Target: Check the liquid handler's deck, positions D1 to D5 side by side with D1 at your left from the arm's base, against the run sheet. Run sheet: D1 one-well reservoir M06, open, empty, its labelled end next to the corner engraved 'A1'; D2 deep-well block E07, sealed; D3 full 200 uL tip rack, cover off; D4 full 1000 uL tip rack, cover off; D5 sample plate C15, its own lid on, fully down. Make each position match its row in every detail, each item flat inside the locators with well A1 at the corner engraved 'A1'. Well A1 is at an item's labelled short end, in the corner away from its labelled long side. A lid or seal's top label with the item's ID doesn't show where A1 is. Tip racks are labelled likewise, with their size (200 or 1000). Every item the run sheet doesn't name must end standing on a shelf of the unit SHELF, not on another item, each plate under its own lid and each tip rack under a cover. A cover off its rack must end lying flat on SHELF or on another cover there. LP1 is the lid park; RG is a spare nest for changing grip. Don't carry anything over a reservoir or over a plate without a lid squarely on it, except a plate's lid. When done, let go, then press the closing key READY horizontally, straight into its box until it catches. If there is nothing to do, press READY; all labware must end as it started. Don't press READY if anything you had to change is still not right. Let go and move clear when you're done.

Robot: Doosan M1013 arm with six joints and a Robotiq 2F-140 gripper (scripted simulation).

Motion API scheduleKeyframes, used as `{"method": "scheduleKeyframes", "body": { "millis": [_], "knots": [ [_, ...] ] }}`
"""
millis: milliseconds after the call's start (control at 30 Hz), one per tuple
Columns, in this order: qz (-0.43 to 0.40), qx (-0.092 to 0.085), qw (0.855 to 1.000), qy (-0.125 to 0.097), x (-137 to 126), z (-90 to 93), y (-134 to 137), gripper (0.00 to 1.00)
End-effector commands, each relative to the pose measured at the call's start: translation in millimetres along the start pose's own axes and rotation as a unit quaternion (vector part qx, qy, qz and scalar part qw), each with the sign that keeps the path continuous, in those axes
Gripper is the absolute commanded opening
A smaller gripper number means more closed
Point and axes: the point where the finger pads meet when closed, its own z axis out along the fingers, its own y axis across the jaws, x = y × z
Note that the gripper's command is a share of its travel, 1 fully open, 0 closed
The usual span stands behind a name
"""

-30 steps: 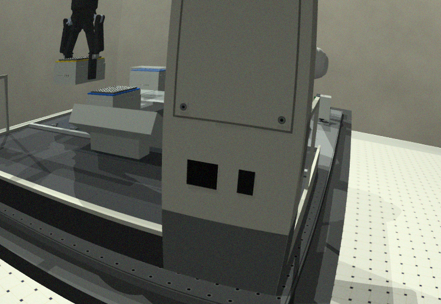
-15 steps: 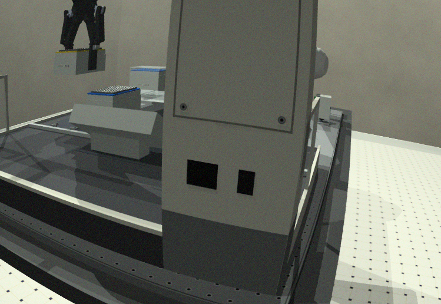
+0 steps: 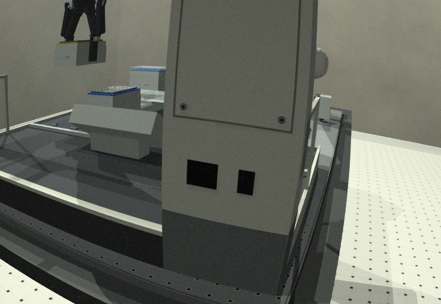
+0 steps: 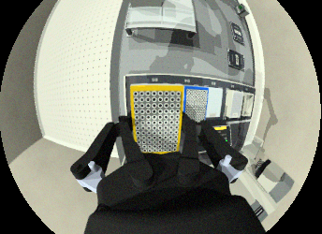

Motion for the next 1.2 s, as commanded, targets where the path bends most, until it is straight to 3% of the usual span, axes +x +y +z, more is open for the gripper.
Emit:
{"method": "scheduleKeyframes", "body": {
  "millis": [0,1167],
  "knots": [
    [0.0,0.0,1.0,-0.001,0,-3.9,0,0.1],
    [0.0,0.0,1.0,-0.001,0,-53.9,0,0.1]
  ]
}}
